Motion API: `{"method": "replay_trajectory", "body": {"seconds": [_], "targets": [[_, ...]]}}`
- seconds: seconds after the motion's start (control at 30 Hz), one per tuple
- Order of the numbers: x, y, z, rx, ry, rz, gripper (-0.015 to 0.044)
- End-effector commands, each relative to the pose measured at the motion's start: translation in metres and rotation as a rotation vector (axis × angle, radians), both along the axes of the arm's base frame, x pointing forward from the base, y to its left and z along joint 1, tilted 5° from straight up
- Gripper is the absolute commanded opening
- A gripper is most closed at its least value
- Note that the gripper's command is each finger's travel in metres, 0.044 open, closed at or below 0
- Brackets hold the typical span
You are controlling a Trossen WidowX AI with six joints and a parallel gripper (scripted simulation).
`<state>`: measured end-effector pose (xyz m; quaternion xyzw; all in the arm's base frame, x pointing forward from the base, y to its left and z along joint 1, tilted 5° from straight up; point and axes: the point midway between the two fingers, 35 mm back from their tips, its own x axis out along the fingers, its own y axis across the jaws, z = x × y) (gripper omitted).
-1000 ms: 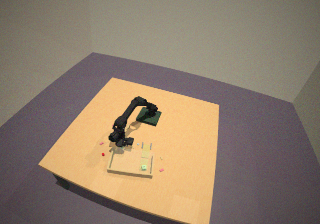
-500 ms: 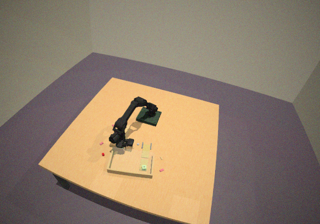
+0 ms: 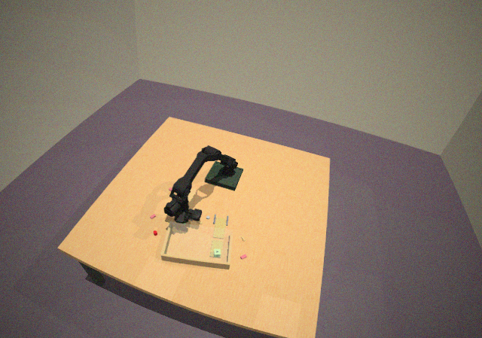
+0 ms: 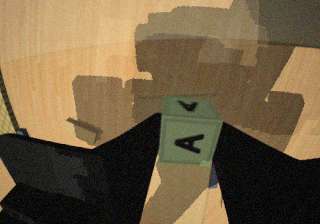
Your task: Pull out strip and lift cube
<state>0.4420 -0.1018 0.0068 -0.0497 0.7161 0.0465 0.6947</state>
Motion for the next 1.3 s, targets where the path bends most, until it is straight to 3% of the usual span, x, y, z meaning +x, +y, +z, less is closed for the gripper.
{"method": "replay_trajectory", "body": {"seconds": [0.0,0.13,0.67,1.27], "targets": [[0.000,0.000,0.000,0.000,0.000,0.000,0.0098],[-0.002,0.000,0.002,0.000,0.000,0.000,0.0000],[-0.054,0.013,0.042,0.004,0.010,-0.005,0.0000],[-0.095,0.022,0.046,0.006,0.013,-0.007,0.0000]]}}
